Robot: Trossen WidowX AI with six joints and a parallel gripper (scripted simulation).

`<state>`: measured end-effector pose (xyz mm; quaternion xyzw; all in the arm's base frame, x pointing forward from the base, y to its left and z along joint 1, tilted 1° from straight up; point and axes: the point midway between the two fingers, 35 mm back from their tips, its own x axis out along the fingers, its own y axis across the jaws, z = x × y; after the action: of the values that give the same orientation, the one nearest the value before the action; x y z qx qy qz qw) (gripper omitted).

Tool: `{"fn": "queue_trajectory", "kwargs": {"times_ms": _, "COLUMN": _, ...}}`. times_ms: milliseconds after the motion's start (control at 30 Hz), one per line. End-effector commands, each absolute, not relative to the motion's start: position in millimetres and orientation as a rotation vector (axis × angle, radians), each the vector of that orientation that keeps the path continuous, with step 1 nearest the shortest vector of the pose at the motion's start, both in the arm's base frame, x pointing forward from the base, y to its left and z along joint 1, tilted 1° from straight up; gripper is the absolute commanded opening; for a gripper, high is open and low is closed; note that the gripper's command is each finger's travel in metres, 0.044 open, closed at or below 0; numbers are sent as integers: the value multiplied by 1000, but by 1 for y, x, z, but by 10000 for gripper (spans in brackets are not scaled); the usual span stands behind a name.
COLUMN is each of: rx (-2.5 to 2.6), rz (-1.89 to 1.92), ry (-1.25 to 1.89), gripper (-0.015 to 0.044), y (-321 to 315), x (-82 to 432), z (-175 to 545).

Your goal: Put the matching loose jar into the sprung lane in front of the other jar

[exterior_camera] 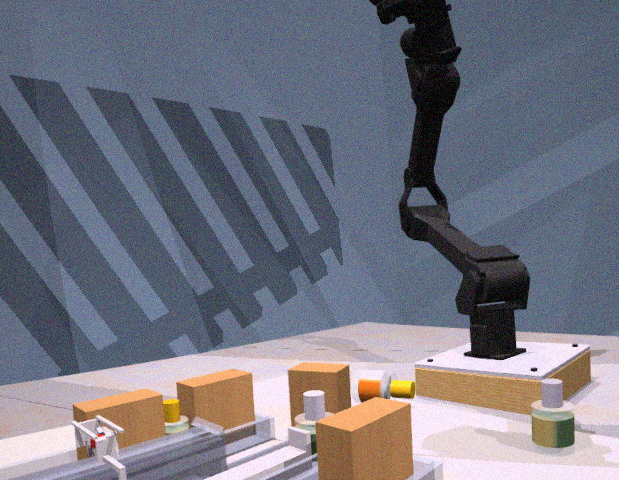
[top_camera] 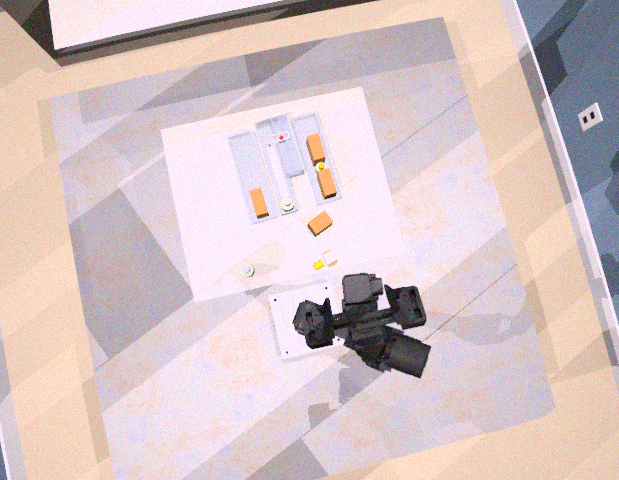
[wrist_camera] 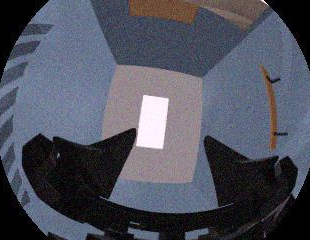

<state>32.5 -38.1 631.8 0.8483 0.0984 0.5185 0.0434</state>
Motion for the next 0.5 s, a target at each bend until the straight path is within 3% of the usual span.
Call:
{"fn": "queue_trajectory", "kwargs": {"times_ms": 0, "rx": 2586, "rz": 1576, "ry": 302, "gripper": 426, "y": -35, "x": 34, "z": 631}}
{"fn": "queue_trajectory", "kwargs": {"times_ms": 467, "rx": 1861, "rz": 961, "ry": 424, "gripper": 440, "y": 147, "x": 123, "z": 539}}
